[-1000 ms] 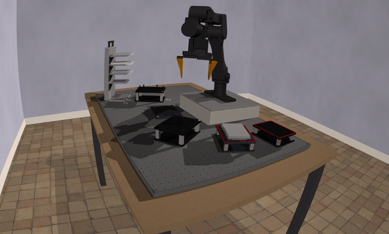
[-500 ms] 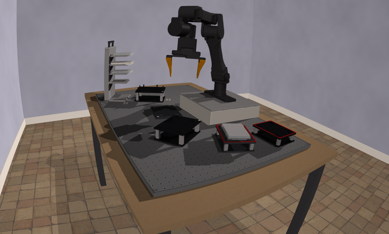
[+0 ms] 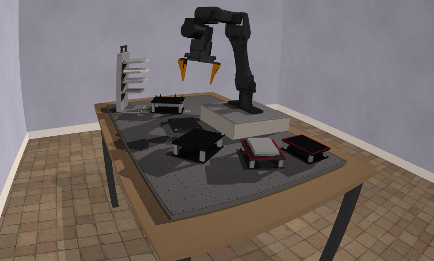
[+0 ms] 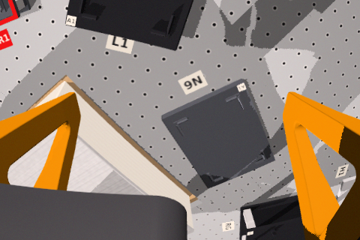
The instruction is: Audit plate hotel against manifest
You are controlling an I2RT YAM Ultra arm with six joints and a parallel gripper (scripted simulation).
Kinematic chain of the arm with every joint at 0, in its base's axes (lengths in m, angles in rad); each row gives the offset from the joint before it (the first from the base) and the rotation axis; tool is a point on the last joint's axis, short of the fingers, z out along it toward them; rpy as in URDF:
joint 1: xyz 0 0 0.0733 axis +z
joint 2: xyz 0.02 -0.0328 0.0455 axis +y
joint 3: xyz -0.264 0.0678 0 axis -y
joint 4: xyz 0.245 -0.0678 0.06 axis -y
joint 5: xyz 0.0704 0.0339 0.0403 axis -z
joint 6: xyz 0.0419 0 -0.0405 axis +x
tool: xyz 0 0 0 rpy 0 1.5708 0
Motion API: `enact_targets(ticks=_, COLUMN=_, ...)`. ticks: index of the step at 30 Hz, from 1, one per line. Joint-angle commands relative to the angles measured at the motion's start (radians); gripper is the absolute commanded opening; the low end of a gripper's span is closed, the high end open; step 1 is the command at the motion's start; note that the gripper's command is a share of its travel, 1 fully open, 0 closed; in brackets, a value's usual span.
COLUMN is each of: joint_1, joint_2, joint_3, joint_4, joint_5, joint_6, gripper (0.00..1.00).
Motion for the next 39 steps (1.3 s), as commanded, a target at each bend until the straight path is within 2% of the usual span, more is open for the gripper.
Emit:
enact_targets(ticks=1, joint_1=-0.025, joint_2=-0.072, joint_3=-0.058, joint_4=0.094, joint_5=0.015, joint_6=0.036, gripper=1.0)
enact_targets(ticks=3, joint_1=-0.025, joint_2=-0.072, joint_3=-0.058, joint_4=0.094, joint_5=0.015, joint_6=0.036, gripper=1.0)
enact_targets(ticks=18, joint_1=-0.134, joint_2=-0.243, joint_3=-0.316, joint_4=0.329, joint_5=0.054, joint_6=0.119, gripper=1.0)
enact_targets(ticks=20, joint_1=-0.134, joint_2=-0.243, joint_3=-0.316, joint_4=0.329, joint_5=0.054, joint_6=0.119, gripper=1.0)
enact_targets(ticks=35, joint_1=-0.246, joint_2=-0.369, joint_3=-0.516, joint_4=0.55, joint_5=0.087, joint_6=0.2, gripper=1.0)
enact_targets(ticks=39, joint_1=-0.26, joint_2=-0.383, joint_3=-0.542, joint_4=0.582, joint_5=0.091, joint_6=0.211, gripper=1.0)
